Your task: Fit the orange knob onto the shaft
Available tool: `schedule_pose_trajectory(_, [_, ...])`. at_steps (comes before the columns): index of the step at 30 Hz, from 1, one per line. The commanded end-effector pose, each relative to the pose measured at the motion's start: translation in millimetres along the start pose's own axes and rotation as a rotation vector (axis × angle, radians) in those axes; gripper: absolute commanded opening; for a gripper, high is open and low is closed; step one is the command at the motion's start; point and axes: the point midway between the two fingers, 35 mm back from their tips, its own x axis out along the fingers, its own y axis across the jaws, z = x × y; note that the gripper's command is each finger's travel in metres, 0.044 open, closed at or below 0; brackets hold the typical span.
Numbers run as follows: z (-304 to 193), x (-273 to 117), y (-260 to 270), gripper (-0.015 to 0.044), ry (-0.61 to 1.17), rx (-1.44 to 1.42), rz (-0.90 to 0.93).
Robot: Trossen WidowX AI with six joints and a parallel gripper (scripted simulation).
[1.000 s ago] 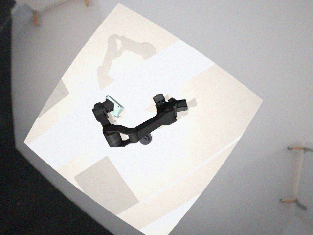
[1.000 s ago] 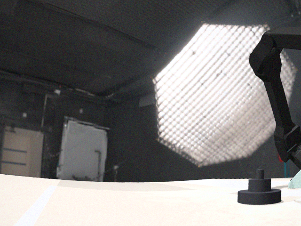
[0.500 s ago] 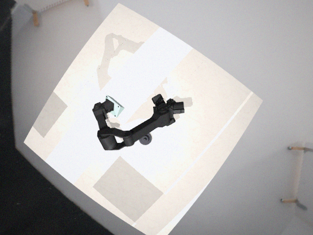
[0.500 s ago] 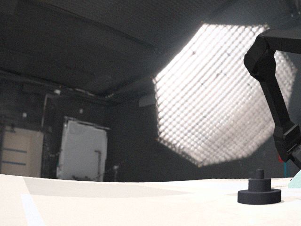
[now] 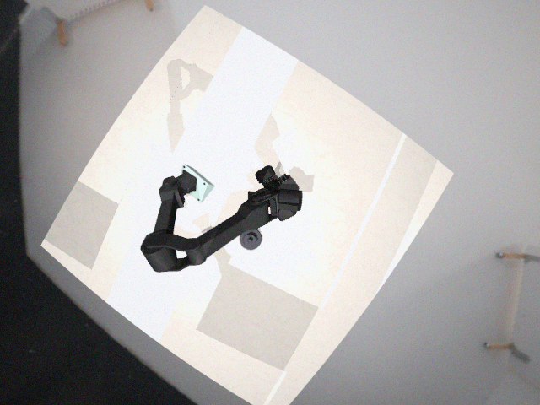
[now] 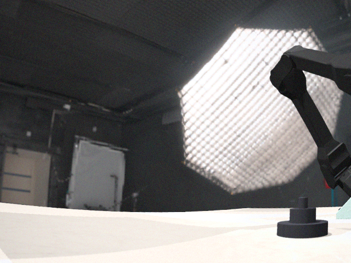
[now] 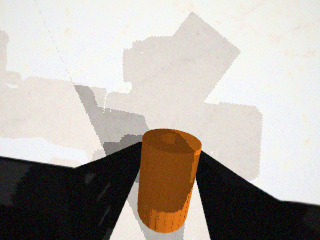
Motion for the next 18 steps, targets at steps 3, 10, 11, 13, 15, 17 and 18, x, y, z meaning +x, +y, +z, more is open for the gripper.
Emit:
schedule_pose_trajectory(3, [-5.4, -4.8, 0.5, 0.018, -0.108, -0.005, 0.001])
schedule_pose_trajectory(10, [-11.8, -8.7, 0.5, 0.018, -0.224, -0.006, 0.001])
schedule_pose_trajectory(11, [-12.8, -9.3, 0.5, 0.018, -0.241, -0.006, 0.002])
schedule_pose_trajectory(13, [-14.8, -10.2, 0.4, 0.018, -0.274, -0.006, 0.002])
schedule_pose_trajectory(15, [-16.8, -11.1, 0.4, 0.018, -0.308, -0.006, 0.002])
schedule_pose_trajectory(17, [-18.8, -12.0, 0.4, 0.018, -0.341, -0.007, 0.002])
schedule_pose_trajectory(18, [-19.8, -12.4, 0.4, 0.018, -0.357, -0.007, 0.002])
